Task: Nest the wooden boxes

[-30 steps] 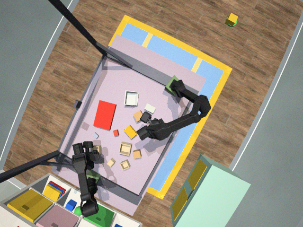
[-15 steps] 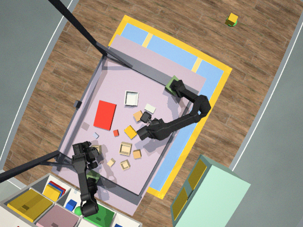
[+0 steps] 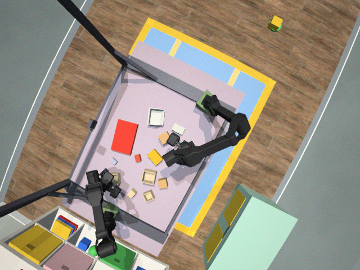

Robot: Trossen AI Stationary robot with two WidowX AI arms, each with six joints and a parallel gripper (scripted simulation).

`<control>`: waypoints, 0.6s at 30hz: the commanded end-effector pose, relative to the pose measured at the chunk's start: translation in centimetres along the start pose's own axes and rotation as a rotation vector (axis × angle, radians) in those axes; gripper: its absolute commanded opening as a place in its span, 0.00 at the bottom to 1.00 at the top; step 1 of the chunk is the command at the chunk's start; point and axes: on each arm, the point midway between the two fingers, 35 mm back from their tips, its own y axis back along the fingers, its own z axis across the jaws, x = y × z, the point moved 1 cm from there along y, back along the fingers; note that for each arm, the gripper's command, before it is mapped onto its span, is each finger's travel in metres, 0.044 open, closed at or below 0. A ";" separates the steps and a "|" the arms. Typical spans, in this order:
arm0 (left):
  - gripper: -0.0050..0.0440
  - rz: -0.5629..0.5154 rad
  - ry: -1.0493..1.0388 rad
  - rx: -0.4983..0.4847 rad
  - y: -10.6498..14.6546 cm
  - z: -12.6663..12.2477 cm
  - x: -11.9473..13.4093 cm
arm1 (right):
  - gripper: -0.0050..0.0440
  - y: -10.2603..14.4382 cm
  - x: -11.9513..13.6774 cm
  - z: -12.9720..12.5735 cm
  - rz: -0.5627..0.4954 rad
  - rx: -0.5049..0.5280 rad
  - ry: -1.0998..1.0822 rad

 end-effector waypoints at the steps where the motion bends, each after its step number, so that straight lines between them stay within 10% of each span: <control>1: 0.92 -0.015 0.010 0.004 0.4 0.2 -0.1 | 0.10 0.9 -0.5 0.1 -0.025 -0.031 0.208; 18: 0.92 -0.015 0.010 0.004 0.4 0.2 -0.1 | 0.09 0.6 -0.4 0.1 -0.020 -0.017 0.591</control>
